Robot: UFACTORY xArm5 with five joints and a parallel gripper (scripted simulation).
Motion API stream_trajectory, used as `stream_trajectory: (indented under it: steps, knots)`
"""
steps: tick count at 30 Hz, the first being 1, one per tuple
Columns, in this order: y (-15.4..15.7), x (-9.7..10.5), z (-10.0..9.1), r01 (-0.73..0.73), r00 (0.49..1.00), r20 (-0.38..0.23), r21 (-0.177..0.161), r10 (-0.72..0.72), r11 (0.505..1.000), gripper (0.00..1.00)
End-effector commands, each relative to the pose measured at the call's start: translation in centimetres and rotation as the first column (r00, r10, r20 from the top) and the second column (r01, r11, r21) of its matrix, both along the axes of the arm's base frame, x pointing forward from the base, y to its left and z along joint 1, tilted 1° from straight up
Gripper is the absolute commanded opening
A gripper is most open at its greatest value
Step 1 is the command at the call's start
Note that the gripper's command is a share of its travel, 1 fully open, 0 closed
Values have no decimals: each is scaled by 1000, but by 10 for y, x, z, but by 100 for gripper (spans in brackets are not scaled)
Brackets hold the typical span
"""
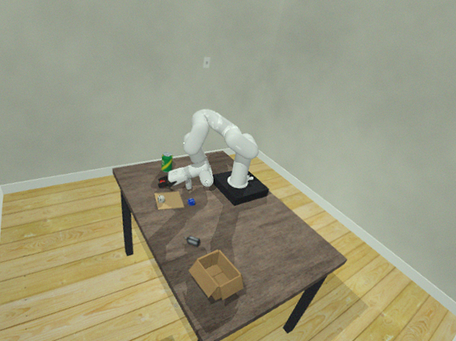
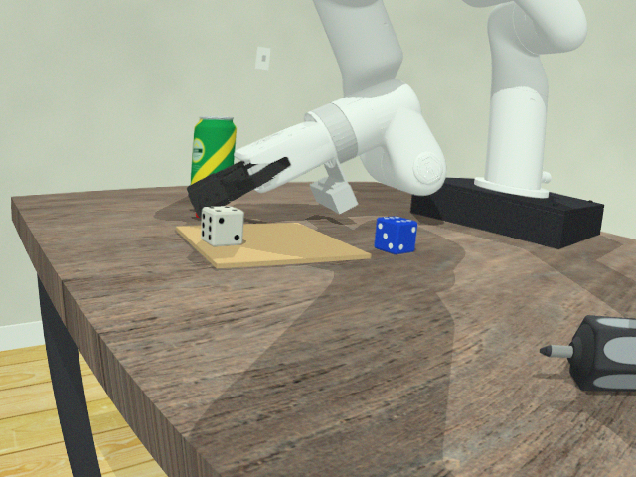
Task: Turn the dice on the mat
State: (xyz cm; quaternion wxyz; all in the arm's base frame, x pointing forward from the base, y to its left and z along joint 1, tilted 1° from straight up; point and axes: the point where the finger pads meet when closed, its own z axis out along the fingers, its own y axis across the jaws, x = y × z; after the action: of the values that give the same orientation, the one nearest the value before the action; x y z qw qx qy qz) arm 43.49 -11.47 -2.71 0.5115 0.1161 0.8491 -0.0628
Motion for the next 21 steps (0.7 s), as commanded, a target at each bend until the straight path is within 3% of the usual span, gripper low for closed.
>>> stream_trajectory:
  steps: [1, 21]
  knots:
    - [0, 0, 1, 0, 1000, 2, 0, 0, 1000, 47]
    - [0, -1, 2, 0, 1000, 2, 0, 0, 1000, 47]
